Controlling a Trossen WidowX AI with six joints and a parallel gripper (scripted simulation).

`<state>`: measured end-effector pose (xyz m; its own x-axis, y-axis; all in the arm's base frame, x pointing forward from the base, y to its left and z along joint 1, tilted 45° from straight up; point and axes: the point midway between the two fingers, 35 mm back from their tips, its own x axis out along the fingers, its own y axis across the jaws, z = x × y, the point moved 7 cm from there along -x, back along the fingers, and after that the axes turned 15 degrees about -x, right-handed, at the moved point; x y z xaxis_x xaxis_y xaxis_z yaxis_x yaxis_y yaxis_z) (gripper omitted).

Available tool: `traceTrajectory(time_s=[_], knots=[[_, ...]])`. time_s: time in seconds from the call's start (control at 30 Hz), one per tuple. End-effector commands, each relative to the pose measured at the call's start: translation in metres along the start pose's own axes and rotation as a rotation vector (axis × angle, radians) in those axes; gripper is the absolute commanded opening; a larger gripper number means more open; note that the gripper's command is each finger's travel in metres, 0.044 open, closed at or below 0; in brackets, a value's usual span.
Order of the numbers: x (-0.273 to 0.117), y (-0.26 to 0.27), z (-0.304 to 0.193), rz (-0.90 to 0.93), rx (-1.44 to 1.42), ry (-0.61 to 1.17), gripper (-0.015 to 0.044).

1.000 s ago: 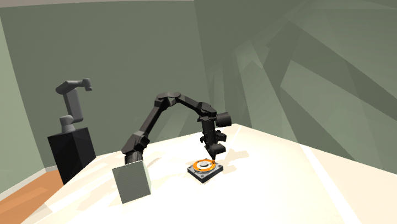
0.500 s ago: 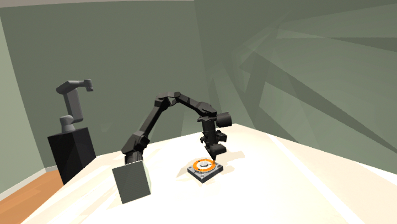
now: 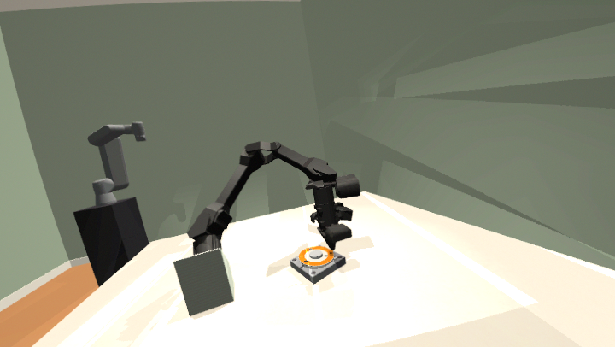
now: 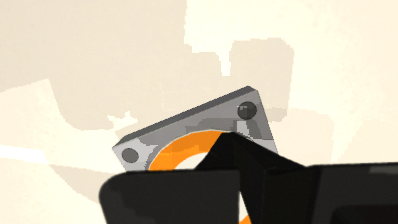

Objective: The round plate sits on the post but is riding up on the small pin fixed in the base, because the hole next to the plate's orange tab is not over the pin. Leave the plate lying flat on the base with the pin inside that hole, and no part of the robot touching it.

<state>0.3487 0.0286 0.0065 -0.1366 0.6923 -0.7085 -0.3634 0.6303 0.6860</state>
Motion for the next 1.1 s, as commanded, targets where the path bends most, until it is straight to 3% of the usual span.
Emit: traceTrajectory(time_s=[0.0,1.07], knots=[[0.003,-0.006,-0.004,-0.004,0.005,0.012,0.0000],[0.002,-0.017,-0.018,-0.005,0.005,0.012,0.0000]])
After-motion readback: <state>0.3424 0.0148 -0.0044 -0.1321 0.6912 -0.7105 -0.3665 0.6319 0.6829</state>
